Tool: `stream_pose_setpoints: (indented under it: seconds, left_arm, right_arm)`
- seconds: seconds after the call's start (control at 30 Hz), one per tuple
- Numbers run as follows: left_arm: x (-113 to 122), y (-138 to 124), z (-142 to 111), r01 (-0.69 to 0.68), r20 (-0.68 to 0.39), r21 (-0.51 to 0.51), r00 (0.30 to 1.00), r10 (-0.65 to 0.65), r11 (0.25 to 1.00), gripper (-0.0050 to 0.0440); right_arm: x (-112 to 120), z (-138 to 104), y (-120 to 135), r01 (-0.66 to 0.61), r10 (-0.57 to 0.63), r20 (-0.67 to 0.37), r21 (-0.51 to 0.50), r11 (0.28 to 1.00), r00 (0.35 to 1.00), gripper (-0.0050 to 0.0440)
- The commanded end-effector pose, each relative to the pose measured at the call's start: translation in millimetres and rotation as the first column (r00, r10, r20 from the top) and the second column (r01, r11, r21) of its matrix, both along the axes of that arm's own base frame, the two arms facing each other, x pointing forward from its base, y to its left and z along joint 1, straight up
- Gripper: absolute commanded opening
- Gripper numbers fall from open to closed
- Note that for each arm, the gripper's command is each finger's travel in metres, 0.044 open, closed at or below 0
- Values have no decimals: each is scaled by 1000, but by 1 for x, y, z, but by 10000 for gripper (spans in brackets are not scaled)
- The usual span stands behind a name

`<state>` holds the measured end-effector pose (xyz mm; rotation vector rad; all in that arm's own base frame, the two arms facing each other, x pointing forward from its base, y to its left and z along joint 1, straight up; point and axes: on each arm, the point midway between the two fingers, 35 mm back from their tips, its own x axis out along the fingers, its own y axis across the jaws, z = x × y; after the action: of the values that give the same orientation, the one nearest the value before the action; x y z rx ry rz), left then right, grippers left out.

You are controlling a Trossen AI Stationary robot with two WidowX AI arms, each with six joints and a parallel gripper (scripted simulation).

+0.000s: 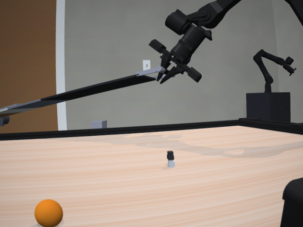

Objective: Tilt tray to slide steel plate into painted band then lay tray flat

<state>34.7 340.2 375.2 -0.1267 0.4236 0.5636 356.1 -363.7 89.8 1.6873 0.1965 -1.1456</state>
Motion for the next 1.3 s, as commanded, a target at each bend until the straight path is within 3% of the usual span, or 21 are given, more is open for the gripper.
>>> stream_pose_setpoints:
  seconds: [0.0, 1.27]
  left_arm:
    - [0, 0, 0, 0, 0, 2, 1000, 0, 1000, 440]
    - [0, 0, 0, 0, 0, 2, 1000, 0, 1000, 440]
  right_arm:
    - [-1, 24, -2, 4, -4, 31, -27, 1000, 1000, 0]
    - [3, 50, -5, 6, -2, 66, -52, 999, 998, 0]
